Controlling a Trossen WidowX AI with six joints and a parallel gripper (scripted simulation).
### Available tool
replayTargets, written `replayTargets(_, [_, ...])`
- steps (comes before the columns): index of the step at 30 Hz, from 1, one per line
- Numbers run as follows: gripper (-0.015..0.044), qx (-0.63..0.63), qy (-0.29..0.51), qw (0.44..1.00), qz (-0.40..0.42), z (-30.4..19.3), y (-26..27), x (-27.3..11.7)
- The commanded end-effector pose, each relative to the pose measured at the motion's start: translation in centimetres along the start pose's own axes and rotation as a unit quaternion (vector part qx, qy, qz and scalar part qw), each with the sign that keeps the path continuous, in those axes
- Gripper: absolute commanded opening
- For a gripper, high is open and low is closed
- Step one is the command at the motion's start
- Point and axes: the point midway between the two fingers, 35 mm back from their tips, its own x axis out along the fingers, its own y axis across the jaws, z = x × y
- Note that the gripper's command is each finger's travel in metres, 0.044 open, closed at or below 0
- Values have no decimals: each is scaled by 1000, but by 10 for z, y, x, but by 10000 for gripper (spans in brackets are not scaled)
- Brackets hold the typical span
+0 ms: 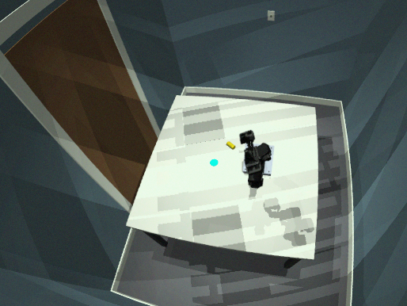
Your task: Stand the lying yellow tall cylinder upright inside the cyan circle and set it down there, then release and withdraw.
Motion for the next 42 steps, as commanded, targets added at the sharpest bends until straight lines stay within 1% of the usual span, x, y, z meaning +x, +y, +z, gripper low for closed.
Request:
replayTargets(1, [309, -8, -1, 999, -34, 6, -30, 5])
replayTargets(11, [309, -29, 5, 992, -120, 15, -105, 11])
replayTargets(21, [309, -51, 26, 977, -205, 15, -180, 8])
replayTargets(31, [309, -71, 59, 954, -285, 7, -252, -5])
replayTargets(42, [309, -91, 111, 919, -367, -10, -328, -29])
